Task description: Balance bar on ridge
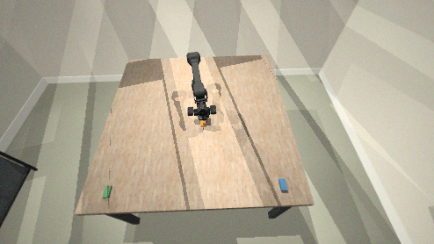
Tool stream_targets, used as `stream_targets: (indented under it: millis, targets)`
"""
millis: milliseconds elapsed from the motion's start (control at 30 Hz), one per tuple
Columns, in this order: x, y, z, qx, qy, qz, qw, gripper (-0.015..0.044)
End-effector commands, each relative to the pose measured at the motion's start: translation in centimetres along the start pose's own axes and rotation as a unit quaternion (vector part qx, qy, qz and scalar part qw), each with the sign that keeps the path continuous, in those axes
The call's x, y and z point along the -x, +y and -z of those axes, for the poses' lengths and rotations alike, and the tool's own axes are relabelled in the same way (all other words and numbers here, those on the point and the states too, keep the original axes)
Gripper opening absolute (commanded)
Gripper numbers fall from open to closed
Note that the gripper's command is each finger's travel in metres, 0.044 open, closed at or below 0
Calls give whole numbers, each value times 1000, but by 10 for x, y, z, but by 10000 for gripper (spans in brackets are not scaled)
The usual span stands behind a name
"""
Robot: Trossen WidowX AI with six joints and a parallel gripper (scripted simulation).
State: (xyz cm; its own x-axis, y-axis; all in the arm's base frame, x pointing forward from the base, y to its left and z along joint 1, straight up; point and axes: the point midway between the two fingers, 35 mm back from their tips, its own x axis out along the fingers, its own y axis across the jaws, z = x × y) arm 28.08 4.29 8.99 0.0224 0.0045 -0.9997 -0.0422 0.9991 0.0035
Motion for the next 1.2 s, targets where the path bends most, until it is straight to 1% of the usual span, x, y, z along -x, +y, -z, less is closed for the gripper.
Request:
stream_targets:
  millis: [0, 33, 233, 267, 1167]
  targets:
    - [0, 0, 0, 0, 0, 0, 1000, 0]
    - [0, 0, 0, 0, 0, 0, 1000, 0]
    - [0, 0, 0, 0, 0, 0, 1000, 157]
    - [0, 0, 0, 0, 0, 0, 1000, 167]
    - [0, 0, 0, 0, 0, 0, 1000, 170]
